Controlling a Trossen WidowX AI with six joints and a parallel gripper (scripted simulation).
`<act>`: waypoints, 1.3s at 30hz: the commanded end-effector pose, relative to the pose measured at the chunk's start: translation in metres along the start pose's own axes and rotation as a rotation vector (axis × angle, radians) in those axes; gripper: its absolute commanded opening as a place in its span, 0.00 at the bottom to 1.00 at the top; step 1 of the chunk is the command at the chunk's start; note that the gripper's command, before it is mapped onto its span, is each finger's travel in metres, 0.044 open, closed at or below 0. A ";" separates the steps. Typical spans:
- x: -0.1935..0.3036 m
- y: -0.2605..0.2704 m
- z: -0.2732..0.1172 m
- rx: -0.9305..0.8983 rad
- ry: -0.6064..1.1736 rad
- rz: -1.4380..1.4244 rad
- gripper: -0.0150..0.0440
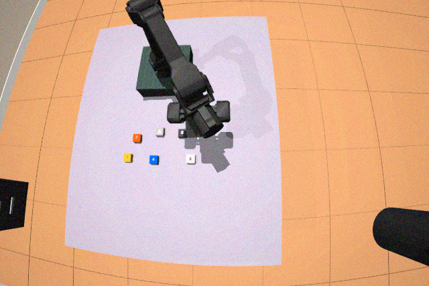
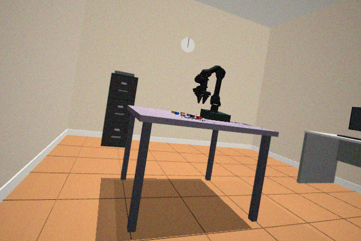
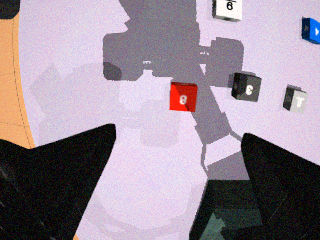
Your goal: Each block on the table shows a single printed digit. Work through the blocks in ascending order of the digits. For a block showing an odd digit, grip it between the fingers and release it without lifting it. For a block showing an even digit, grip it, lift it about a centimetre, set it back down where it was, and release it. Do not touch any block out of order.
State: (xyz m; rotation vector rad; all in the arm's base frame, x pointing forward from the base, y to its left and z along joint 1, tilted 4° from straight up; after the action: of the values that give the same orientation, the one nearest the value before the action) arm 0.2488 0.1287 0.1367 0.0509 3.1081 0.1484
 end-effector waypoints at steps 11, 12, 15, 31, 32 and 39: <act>0.000 0.004 0.001 0.006 0.002 0.010 0.93; 0.000 0.004 0.001 0.006 0.002 0.010 0.93; 0.000 0.004 0.001 0.006 0.002 0.010 0.93; -0.116 -0.057 -0.001 0.012 -0.008 0.009 0.93; -0.116 -0.057 -0.001 0.012 -0.008 0.009 0.93; -0.116 -0.057 -0.001 0.012 -0.008 0.009 0.93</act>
State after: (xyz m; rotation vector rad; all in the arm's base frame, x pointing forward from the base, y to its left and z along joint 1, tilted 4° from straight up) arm 0.3620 0.0681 0.1375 0.0737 3.0947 0.1255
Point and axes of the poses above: the point midway between the two fingers, 35 mm back from their tips, its own z axis out along the fingers, its own y axis across the jaws, x = y × z, the point moved 3 cm from there along -z, back along the fingers, and after that the axes turned 4 degrees about -z, right-handed, at the moved point
